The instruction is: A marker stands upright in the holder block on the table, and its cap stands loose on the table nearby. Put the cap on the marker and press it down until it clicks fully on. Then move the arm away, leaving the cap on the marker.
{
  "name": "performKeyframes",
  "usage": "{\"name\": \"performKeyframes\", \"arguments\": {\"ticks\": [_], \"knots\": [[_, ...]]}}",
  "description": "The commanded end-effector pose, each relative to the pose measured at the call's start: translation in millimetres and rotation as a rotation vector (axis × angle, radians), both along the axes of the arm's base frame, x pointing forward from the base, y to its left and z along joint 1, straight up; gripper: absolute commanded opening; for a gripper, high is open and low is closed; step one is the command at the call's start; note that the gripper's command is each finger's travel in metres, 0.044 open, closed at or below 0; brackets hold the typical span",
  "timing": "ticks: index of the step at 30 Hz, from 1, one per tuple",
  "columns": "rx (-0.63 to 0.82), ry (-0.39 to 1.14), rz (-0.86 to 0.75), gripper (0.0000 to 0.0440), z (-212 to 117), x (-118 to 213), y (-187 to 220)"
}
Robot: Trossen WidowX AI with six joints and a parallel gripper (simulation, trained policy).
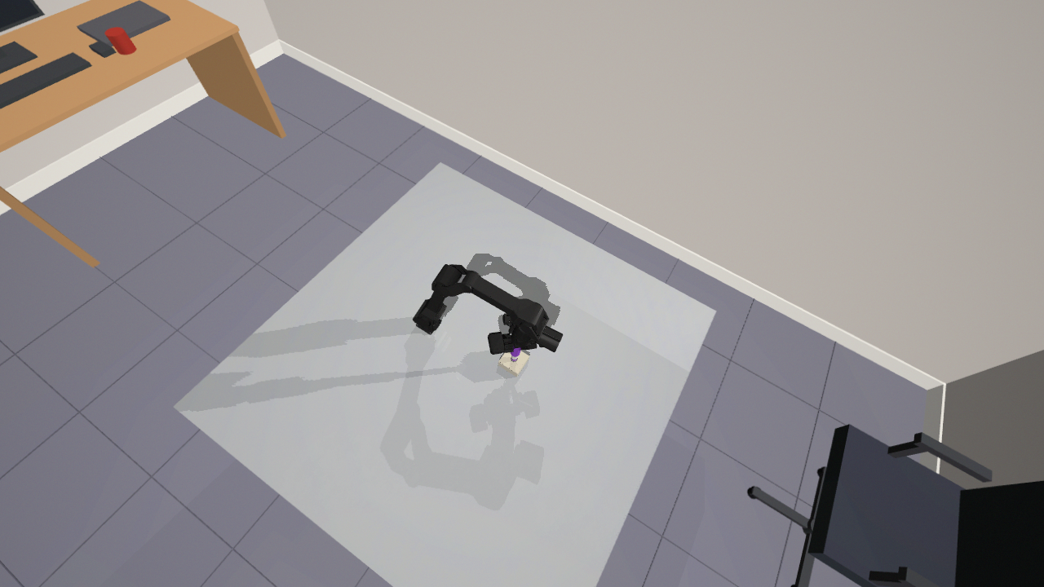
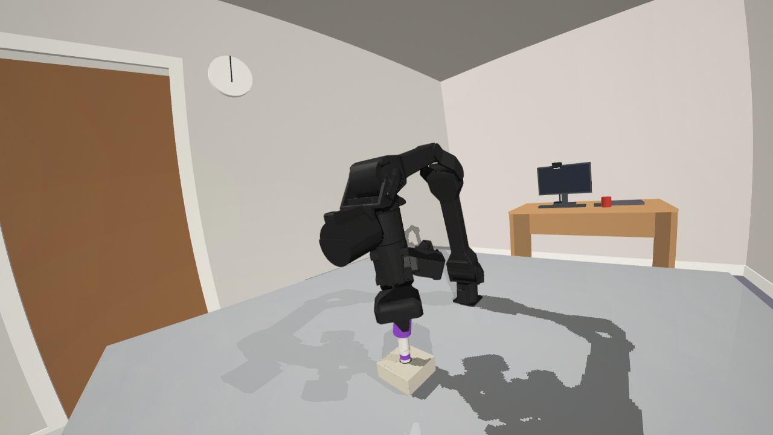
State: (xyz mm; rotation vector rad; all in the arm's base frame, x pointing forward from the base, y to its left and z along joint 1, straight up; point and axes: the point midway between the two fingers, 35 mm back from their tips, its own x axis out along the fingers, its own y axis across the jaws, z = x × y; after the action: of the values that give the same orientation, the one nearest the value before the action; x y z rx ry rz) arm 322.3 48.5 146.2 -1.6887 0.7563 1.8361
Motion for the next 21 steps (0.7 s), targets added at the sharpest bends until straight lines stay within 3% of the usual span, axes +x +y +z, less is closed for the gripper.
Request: {"name": "performKeyframes", "arguments": {"ticks": [1, 13, 15, 21], "knots": [[0.008, 0.014, 0.011, 0.0005, -9, -1, 1], [0.021, 0.031, 0.057, 0.0006, -41, -2, 1], [0.016, 0.039, 0.063, 0.0058, -46, -4, 0], [0.029, 0.080, 0.080, 0.0087, -51, -16, 2]]}}
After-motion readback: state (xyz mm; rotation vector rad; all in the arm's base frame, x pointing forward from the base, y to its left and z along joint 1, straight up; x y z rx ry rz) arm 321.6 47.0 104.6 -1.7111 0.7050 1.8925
